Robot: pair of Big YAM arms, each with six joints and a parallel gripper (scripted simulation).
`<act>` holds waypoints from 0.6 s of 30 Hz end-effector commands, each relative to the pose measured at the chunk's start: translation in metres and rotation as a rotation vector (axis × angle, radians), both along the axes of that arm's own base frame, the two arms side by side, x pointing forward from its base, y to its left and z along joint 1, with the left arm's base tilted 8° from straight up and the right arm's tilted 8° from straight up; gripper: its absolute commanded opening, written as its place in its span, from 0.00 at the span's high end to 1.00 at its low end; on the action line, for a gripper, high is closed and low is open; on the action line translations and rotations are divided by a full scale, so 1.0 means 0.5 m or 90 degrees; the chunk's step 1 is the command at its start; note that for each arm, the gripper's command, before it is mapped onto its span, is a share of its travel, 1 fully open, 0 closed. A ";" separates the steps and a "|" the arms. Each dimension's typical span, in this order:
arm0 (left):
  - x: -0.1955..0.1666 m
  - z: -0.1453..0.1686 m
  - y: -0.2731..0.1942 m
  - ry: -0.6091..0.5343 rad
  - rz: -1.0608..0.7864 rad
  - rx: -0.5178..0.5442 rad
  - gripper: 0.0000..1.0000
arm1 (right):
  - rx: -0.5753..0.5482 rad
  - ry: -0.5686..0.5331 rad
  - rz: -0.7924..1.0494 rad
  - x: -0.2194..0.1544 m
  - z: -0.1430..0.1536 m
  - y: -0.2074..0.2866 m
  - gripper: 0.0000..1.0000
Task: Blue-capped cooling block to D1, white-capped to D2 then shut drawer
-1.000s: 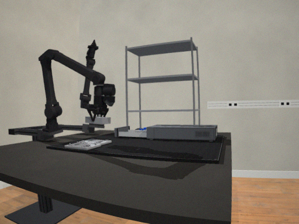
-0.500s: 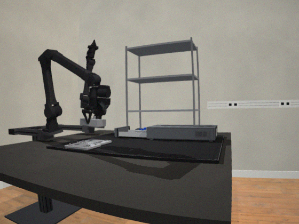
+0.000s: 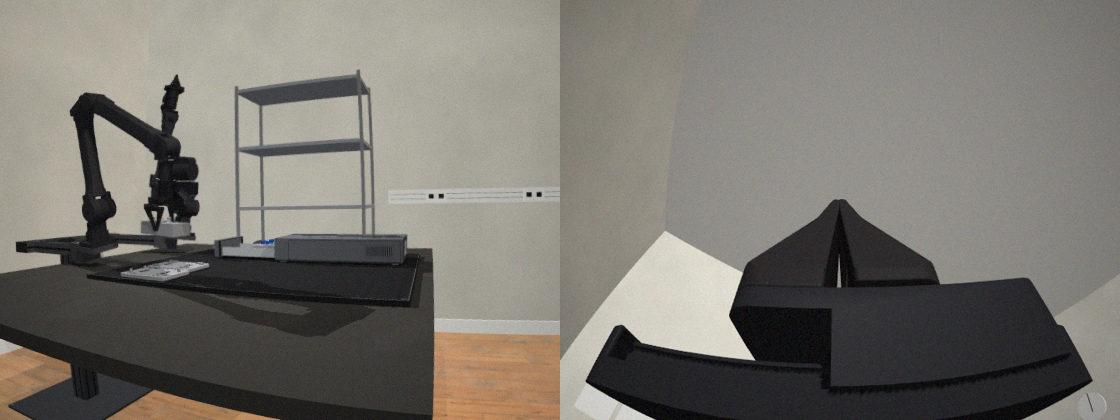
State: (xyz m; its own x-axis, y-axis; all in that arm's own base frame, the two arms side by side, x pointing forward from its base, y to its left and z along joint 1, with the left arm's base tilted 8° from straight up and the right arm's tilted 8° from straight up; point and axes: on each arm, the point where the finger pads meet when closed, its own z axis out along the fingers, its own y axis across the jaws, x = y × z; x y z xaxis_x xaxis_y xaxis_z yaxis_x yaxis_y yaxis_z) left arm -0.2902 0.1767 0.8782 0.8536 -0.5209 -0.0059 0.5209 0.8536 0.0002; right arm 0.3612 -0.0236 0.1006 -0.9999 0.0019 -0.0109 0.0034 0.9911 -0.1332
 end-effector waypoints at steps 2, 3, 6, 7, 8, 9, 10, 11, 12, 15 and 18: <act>0.036 0.016 -0.028 0.018 0.005 0.012 1.00 | 0.005 -0.091 0.019 0.068 0.122 -0.024 1.00; 0.036 0.016 -0.028 0.018 0.005 0.012 1.00 | 0.005 -0.091 0.019 0.067 0.123 -0.030 1.00; 0.036 0.016 -0.028 0.018 0.005 0.012 1.00 | 0.003 -0.091 0.019 0.065 0.126 -0.047 1.00; 0.036 0.016 -0.028 0.018 0.005 0.012 1.00 | 0.003 -0.091 0.019 0.064 0.127 -0.052 1.00; 0.036 0.016 -0.028 0.018 0.005 0.012 1.00 | 0.003 -0.091 0.019 0.064 0.128 -0.058 1.00; 0.036 0.016 -0.028 0.018 0.005 0.012 1.00 | 0.002 -0.091 0.019 0.063 0.129 -0.063 1.00; 0.036 0.016 -0.028 0.018 0.005 0.012 1.00 | 0.002 -0.091 0.019 0.062 0.129 -0.069 1.00; 0.036 0.016 -0.028 0.018 0.005 0.012 1.00 | 0.002 -0.091 0.019 0.062 0.130 -0.074 1.00; 0.036 0.016 -0.028 0.018 0.005 0.012 1.00 | 0.001 -0.091 0.019 0.061 0.131 -0.080 1.00; 0.036 0.016 -0.028 0.018 0.005 0.012 1.00 | 0.000 -0.091 0.019 0.060 0.133 -0.091 1.00; 0.036 0.016 -0.028 0.018 0.005 0.012 1.00 | 0.000 -0.091 0.019 0.058 0.135 -0.102 1.00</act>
State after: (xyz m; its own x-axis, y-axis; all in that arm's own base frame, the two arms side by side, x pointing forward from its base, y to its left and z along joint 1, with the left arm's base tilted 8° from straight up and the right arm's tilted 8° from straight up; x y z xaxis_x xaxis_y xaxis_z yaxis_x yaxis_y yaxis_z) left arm -0.2902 0.1767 0.8782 0.8536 -0.5209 -0.0059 0.5209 0.8536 0.0002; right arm 0.3556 -0.0631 0.1052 -1.0000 0.0056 -0.0065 0.0064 0.9921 -0.1256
